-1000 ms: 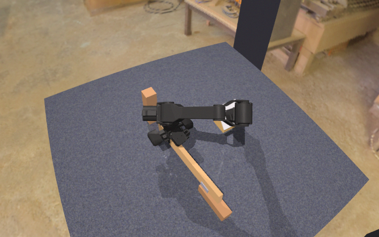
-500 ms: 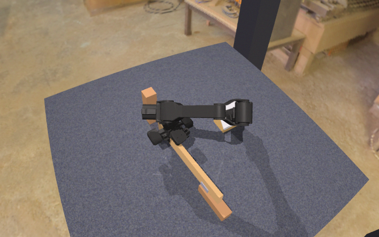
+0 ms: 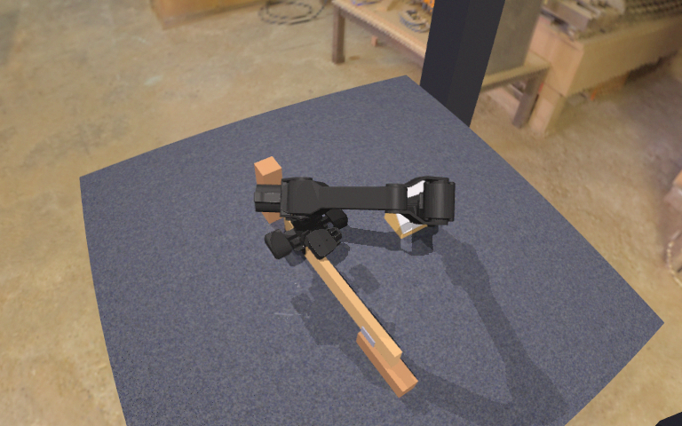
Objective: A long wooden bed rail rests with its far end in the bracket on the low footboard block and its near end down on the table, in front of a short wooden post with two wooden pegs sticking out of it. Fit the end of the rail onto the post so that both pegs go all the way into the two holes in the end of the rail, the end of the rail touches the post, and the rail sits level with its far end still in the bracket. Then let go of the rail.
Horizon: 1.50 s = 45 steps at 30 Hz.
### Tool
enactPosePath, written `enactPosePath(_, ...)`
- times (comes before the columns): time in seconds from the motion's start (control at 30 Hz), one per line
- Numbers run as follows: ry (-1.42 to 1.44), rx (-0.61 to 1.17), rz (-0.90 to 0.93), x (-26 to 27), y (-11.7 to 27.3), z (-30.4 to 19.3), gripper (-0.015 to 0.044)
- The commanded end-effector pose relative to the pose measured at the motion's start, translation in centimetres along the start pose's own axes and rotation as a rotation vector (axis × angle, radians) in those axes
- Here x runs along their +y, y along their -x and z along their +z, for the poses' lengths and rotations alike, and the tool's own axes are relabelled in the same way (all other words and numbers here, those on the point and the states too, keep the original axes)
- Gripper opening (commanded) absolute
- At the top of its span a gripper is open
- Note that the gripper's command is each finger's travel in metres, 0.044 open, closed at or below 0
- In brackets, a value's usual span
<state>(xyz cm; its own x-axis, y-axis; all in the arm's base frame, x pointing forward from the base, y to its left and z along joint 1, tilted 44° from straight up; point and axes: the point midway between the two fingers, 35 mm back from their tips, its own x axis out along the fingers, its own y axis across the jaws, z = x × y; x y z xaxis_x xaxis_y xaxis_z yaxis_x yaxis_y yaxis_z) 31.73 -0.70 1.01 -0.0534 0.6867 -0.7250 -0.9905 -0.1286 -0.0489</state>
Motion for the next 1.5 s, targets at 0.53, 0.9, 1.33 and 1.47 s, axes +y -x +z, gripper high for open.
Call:
enactPosePath(0.53, 0.000, -0.001, -0.012, -0.1, 1.3, 0.0, 0.0000)
enactPosePath(0.9, 0.000, -0.001, -0.012, -0.1, 1.5, 0.0, 0.0000)
enactPosePath(1.33, 0.000, -0.001, -0.012, 0.0, 1.2, 0.0, 0.0000)
enactPosePath(1.47, 0.000, -0.001, -0.012, 0.0, 1.3, 0.0, 0.0000)
